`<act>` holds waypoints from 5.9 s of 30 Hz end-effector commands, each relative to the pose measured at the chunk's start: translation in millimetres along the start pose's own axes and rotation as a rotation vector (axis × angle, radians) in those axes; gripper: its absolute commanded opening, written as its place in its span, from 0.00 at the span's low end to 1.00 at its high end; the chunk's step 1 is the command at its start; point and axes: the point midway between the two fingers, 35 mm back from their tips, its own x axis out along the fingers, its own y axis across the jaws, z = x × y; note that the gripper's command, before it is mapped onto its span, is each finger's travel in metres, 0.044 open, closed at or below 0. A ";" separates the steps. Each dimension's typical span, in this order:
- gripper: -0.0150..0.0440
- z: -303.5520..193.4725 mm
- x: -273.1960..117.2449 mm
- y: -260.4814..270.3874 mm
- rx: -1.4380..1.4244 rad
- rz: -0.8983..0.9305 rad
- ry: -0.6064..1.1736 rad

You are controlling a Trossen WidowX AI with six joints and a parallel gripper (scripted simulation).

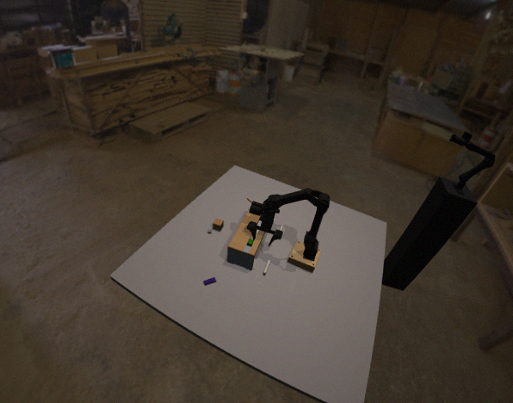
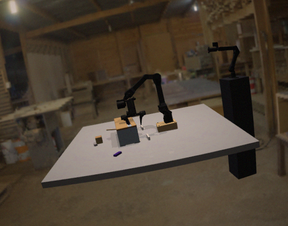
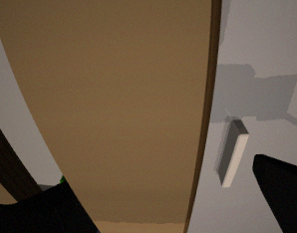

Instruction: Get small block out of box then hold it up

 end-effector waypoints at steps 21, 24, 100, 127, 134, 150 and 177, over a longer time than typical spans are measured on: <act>0.93 -22.6 8.4 0.0 0.002 0.000 0.000; 0.93 -25.4 9.4 0.0 0.002 0.000 0.000; 0.74 -108.6 -31.1 -27.8 -3.166 -0.440 -0.390; 0.74 -124.9 -33.7 -40.9 -4.386 -1.697 -0.167; 0.74 -124.9 -33.7 -40.9 -4.386 -1.697 -0.167; 0.74 -93.4 55.2 -40.0 -4.385 -1.700 -0.166; 0.74 -81.8 93.2 -40.1 -4.385 -1.701 -0.166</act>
